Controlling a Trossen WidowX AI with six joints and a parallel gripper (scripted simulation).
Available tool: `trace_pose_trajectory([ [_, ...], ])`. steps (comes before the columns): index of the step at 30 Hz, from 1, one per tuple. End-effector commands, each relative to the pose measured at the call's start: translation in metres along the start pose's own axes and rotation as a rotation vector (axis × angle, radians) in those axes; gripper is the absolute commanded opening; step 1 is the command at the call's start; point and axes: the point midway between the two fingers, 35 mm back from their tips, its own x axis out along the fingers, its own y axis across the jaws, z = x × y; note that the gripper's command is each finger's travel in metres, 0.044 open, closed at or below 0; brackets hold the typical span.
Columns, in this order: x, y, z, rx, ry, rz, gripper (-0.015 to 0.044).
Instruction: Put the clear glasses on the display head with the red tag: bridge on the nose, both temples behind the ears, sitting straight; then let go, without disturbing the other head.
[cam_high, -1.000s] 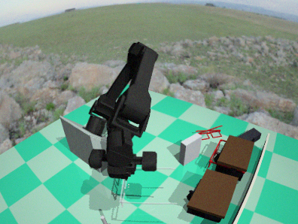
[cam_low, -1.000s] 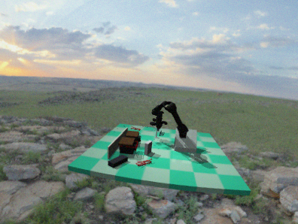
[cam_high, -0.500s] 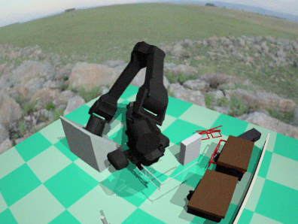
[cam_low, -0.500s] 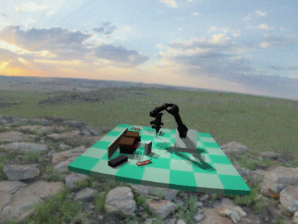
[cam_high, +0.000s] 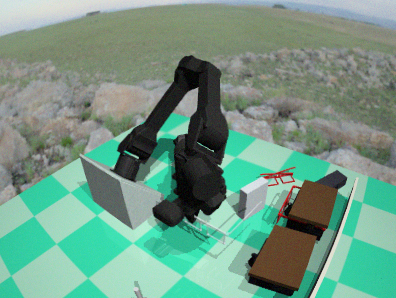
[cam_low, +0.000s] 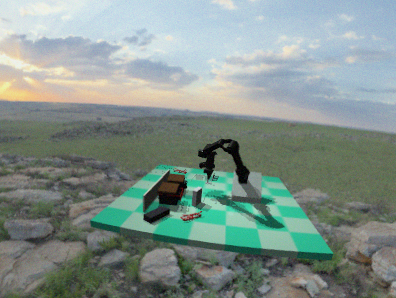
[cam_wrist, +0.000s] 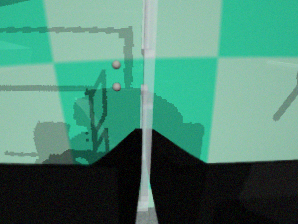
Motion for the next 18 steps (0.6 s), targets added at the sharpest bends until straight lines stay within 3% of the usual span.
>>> trace_pose_trajectory([
  [1,0.004,0.000,0.000,0.005,0.000,0.005,0.0000],
  [18,0.020,-0.001,0.002,0.006,-0.001,0.002,0.0000],
])
